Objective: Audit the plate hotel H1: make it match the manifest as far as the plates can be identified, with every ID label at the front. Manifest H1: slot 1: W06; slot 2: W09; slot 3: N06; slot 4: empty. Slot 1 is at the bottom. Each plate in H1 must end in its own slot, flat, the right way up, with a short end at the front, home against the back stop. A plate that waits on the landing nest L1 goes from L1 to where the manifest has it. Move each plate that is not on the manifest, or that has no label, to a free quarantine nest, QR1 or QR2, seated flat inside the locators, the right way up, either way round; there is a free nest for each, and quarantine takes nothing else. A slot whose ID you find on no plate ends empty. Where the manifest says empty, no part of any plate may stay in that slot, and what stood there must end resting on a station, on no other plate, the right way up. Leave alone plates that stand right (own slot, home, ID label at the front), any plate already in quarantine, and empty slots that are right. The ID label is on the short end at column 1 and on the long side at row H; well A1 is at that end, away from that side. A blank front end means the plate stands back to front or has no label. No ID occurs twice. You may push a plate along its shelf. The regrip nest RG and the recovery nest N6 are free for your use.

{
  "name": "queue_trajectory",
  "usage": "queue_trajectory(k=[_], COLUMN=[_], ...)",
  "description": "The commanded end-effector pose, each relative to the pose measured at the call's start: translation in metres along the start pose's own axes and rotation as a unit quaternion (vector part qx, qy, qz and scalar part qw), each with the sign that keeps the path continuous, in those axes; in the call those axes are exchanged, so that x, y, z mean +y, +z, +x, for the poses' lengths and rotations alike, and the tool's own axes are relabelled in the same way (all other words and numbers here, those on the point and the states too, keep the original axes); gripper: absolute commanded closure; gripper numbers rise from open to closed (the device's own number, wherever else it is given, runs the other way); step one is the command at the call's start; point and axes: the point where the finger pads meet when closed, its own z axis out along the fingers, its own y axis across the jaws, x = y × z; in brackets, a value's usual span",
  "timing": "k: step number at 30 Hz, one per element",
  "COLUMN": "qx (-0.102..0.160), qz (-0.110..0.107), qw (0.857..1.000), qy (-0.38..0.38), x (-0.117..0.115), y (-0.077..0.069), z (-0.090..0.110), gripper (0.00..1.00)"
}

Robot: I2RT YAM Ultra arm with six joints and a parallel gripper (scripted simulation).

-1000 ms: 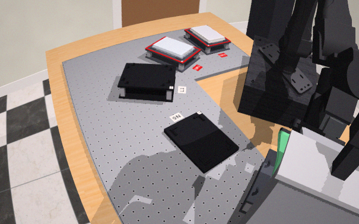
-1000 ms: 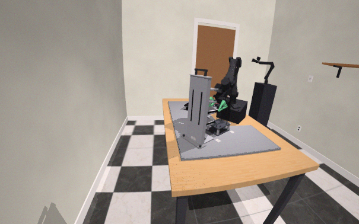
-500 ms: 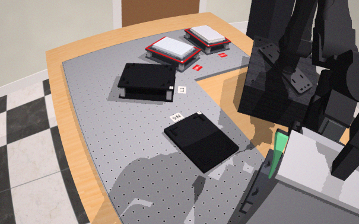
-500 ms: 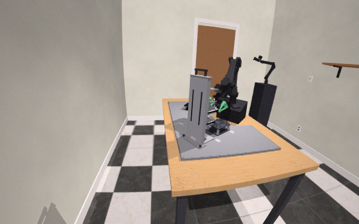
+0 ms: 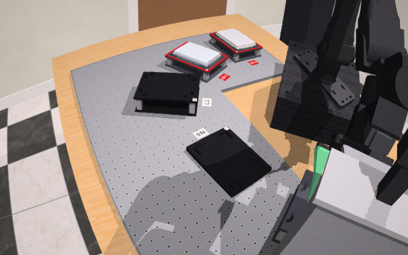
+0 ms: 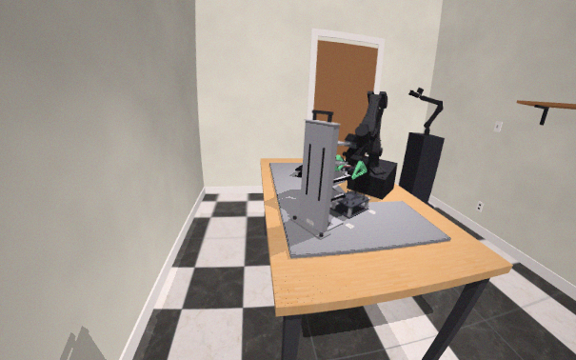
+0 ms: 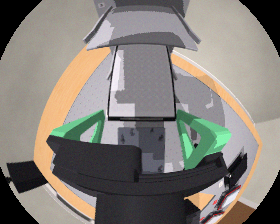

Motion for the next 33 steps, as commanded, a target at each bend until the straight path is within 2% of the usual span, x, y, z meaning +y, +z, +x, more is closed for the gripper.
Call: queue_trajectory(k=[1,10,13,16,33], qx=[0.003,0.003,-0.003,0.003,0.003], qz=[0.002,0.002,0.005,0.002,0.002], qw=[1.0,1.0,1.0,1.0,1.0], qy=[0.0,0.0,0.004,0.0,0.0], x=[-0.001,-0.001,-0.003,-0.001,-0.001], y=[-0.009,-0.02,-0.021,-0.025,-0.042], z=[0.006,0.017,0.013,0.022,0.039], gripper=[0.0,0.0,0.0,0.0,0.0])
